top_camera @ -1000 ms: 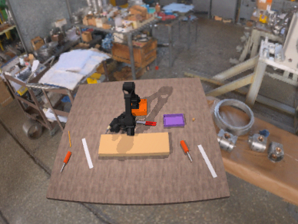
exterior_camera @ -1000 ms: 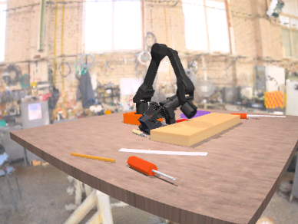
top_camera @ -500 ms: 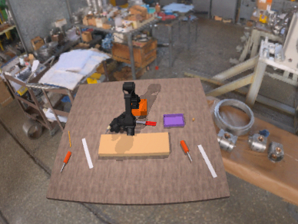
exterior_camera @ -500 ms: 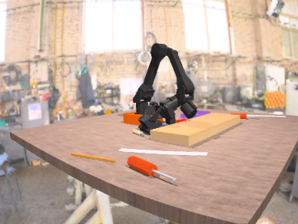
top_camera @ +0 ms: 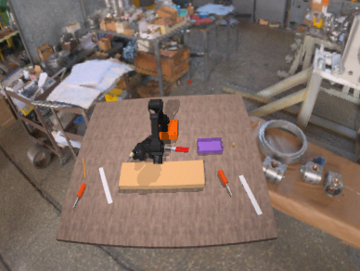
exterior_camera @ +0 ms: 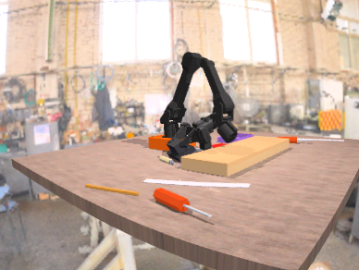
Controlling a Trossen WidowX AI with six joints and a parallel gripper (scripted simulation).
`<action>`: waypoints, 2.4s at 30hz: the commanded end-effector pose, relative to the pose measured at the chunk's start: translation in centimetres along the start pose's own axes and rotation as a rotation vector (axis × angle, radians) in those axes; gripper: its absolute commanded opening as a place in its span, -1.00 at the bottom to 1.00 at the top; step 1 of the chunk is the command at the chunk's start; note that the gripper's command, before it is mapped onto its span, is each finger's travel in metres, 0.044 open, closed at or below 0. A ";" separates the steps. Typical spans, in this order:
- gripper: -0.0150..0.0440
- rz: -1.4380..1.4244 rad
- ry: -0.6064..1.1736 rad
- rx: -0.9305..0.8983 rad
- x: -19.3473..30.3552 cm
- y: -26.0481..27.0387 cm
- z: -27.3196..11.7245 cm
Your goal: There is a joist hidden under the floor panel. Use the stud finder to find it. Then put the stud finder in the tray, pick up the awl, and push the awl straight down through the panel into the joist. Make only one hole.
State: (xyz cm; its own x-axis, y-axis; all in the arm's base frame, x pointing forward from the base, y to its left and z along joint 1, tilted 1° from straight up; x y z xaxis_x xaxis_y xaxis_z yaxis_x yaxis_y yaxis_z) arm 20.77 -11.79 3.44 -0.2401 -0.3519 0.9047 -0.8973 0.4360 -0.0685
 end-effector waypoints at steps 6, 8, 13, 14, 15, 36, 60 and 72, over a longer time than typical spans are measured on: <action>1.00 0.000 0.000 0.000 0.0 0.0 0.0; 1.00 0.000 0.000 0.000 0.0 0.0 0.0; 1.00 0.000 0.000 0.000 0.0 0.0 0.0; 1.00 0.000 0.000 0.000 0.0 0.0 0.0; 1.00 0.000 0.000 0.000 0.0 0.0 0.0; 1.00 0.000 -0.002 0.000 0.6 -0.1 -3.1; 1.00 1.386 -0.934 -0.734 4.3 0.8 0.0; 1.00 1.522 -1.055 -0.775 5.0 0.2 0.0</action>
State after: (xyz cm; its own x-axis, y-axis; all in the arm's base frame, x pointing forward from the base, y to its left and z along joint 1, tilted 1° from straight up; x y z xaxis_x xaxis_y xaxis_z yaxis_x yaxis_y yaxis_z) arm 19.41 -13.55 7.95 -0.8555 0.4386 -0.2753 0.4527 0.8915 0.0134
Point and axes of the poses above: the point midway between the two fingers, 35 mm back from their tips, its own z axis out along the fingers, its own y axis across the jaws, x = y × z, the point moved 2 cm from there along -z, back along the fingers, and after that the axes turned 4 degrees about z, right-handed, at the moved point
